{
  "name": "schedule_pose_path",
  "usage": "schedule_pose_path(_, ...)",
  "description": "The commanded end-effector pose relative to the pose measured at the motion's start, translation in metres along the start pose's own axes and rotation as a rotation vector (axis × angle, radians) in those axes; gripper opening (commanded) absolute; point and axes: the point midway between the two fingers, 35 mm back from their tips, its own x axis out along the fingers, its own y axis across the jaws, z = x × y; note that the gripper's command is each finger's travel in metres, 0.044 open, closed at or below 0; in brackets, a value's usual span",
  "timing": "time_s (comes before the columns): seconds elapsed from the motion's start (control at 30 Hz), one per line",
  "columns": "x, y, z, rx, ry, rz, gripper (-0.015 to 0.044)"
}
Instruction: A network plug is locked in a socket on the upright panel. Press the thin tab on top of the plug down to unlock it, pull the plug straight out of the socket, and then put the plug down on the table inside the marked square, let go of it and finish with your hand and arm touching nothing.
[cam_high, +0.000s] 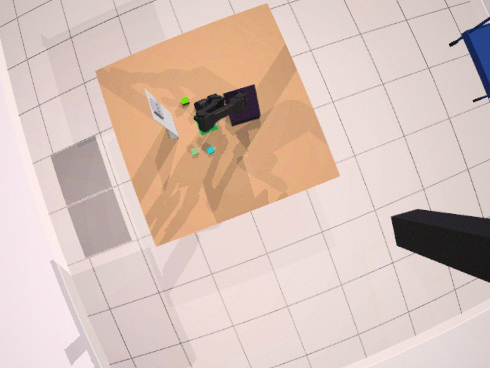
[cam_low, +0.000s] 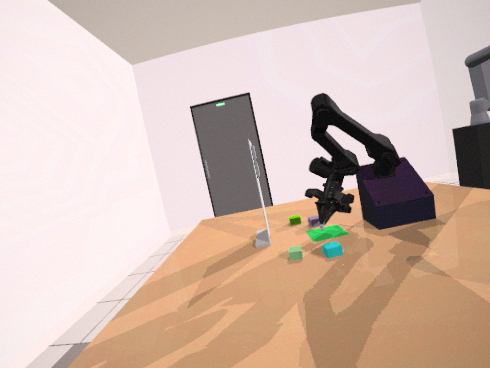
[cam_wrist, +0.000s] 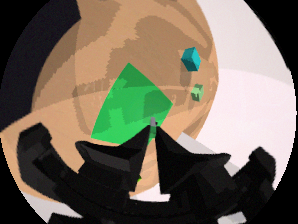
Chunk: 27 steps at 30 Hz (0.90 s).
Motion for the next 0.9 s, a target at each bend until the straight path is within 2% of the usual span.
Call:
schedule_pose_path(0.0, 0.0015, 0.0022, 0.0007, 0.006, 0.003, 0.003, 0.0)
schedule_pose_path(0.87, 0.0101, 0.0083, 0.0042, 0.009, 0.0, -0.003, 0.0)
